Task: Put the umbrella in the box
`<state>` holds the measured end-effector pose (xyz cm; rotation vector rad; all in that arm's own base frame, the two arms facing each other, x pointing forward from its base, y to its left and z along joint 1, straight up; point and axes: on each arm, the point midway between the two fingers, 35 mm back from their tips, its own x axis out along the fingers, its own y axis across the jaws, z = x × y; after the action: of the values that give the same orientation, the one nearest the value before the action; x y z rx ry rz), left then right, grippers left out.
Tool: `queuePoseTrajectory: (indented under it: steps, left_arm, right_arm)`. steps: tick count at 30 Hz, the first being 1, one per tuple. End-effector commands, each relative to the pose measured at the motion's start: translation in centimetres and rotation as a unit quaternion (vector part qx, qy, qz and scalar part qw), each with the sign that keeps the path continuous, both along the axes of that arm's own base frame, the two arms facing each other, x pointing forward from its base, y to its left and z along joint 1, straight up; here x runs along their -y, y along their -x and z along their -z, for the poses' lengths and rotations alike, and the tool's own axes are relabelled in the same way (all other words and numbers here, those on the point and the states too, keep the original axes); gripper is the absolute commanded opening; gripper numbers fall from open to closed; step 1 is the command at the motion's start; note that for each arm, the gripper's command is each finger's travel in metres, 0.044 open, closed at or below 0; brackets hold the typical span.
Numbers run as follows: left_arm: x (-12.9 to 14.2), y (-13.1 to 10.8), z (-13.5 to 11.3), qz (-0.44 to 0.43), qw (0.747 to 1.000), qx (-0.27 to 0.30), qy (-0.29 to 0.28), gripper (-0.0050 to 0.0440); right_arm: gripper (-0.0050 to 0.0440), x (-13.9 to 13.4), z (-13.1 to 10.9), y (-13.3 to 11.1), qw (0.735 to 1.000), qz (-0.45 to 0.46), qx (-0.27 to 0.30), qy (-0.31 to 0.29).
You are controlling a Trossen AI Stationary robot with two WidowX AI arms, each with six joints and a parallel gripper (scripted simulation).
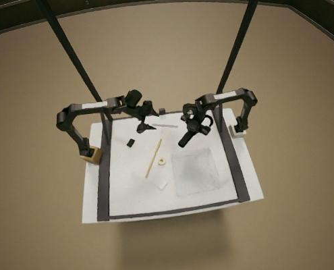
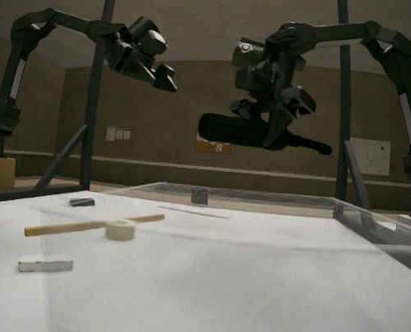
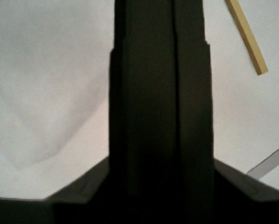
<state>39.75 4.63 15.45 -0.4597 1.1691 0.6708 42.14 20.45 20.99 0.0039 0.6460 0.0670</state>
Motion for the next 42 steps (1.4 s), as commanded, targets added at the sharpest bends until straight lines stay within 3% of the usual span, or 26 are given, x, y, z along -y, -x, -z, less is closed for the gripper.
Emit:
queuePoseTrajectory:
  steps: [1, 3, 12, 18, 28, 42]
  left_arm:
    - [-5.2, -1.5, -0.9, 0.005, 1.000, 0.020, 0.002, -0.0050]
    - [-5.2, -1.5, -0.9, 0.005, 1.000, 0.020, 0.002, -0.0050]
    - [-16.1, -3.0, -0.4, 0.005, 1.000, 0.018, -0.002, -0.0050]
    - [-20.3, -3.1, 0.8, 0.005, 1.000, 0.004, 0.004, -0.0050]
    - [-23.1, -3.9, 0.0, 0.006, 1.000, 0.021, -0.002, -0.0050]
    - [-23.0, -4.1, 0.0, -0.080, 0.997, 0.017, -0.003, -0.0050]
  right_arm:
    - [0.0400, 0.2, -1.2, -0.5, 0.993, 0.117, 0.008, 0.000]
    - [0.0400, 0.2, -1.2, -0.5, 0.993, 0.117, 0.008, 0.000]
    - [0.0400, 0.7, -2.7, 0.0, 0.959, 0.271, 0.081, 0.001]
    - [0.0400, 1.0, -3.1, 0.5, 0.946, 0.306, 0.105, 0.013]
    - [0.0400, 1.2, -2.9, 0.8, 0.945, 0.309, 0.101, 0.027]
    - [0.0400, 1.2, -2.9, 0.8, 0.946, 0.308, 0.100, 0.026]
